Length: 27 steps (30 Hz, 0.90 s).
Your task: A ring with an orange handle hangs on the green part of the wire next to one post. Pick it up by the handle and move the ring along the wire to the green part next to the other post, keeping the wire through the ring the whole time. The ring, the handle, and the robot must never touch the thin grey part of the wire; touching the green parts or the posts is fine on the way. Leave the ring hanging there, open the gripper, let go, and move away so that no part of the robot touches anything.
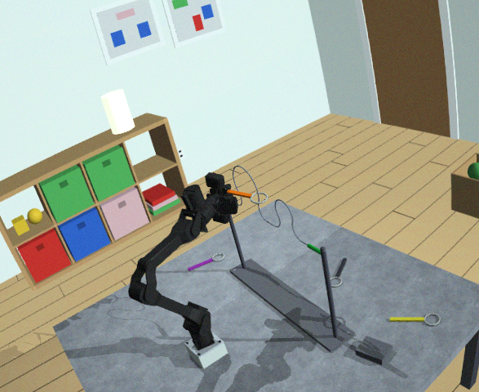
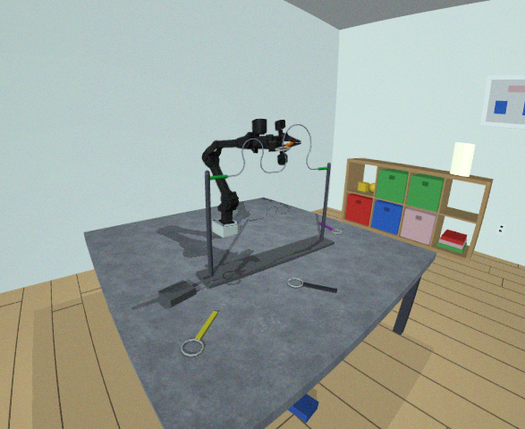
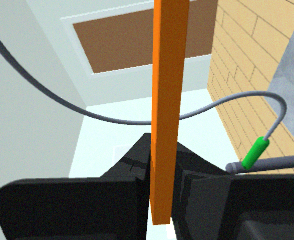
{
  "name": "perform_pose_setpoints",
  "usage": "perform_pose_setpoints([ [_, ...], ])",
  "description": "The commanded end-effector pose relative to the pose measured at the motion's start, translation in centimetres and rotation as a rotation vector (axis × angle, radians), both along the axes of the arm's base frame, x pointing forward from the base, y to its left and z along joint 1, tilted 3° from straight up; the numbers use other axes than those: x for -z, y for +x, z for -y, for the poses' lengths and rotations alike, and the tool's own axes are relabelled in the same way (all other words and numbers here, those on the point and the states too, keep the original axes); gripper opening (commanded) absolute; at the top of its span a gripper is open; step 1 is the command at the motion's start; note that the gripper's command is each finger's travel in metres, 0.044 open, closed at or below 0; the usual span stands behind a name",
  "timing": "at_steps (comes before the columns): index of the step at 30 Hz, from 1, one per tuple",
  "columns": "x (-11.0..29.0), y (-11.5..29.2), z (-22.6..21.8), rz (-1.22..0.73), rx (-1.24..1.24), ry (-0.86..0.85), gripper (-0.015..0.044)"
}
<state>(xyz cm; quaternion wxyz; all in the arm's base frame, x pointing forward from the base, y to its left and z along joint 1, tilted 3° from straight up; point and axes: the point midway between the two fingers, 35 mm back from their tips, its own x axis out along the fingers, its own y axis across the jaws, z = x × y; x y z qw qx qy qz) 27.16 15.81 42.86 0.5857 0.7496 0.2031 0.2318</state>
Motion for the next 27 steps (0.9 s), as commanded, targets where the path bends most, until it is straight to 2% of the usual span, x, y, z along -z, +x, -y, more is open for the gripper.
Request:
perform_pose_setpoints([
  [1,-0.1,-0.1,-0.1,0.013,-0.003,-0.050,-0.0150],
  [27,1.1,0.0,-0.1,0.041,0.003,-0.395,-0.0150],
])
